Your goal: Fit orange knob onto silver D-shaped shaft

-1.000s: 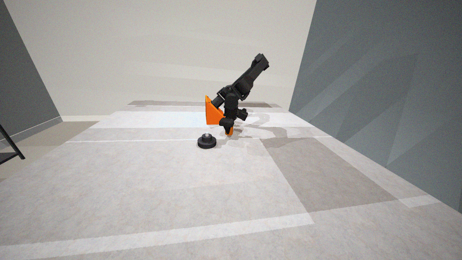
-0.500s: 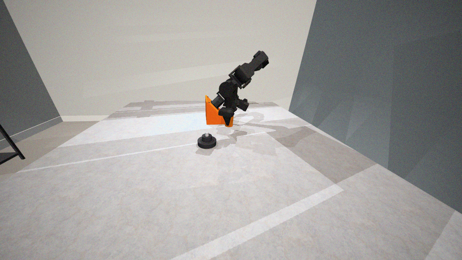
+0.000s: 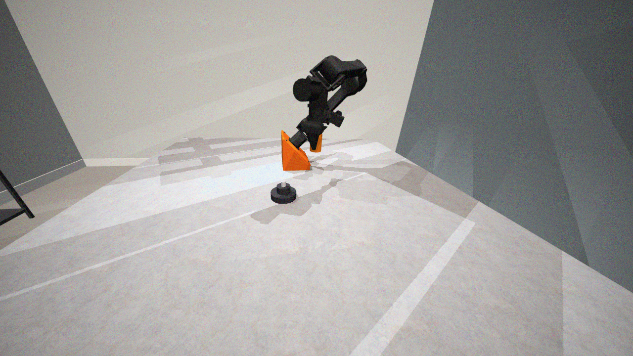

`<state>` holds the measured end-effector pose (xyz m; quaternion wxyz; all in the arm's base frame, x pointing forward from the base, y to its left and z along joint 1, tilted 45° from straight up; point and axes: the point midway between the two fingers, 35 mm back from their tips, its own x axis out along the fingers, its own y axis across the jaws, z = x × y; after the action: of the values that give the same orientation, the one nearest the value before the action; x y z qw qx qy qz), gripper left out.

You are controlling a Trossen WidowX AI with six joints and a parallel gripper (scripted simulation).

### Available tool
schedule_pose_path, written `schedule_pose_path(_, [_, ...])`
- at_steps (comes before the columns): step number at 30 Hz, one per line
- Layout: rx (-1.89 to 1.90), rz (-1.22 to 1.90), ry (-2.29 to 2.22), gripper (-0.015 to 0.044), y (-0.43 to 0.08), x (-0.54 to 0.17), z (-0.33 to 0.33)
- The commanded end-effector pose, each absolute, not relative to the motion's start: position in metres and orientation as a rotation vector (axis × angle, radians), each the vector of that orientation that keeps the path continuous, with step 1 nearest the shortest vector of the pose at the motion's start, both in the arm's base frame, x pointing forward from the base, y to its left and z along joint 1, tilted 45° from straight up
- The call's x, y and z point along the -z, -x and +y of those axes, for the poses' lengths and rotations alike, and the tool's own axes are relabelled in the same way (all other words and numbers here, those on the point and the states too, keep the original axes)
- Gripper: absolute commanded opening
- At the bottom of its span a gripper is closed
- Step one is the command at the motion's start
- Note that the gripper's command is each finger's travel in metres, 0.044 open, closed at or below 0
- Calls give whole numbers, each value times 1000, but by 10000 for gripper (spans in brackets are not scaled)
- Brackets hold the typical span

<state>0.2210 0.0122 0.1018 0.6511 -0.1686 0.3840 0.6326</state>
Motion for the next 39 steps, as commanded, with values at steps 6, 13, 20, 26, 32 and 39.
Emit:
schedule_pose_path(6, [-1386,855,407,0,-222,-110,9])
schedule_pose_path(13, [-1267,818,452,0,-226,-123,7])
schedule_pose_path(20, [-1145,779,497,0,-230,-137,4])
schedule_pose_path(26, [-1035,742,536,0,-234,-150,1])
schedule_pose_path(32, [-919,702,576,0,-238,-163,-2])
schedule_pose_path(39, [-780,653,620,0,-243,-179,-6])
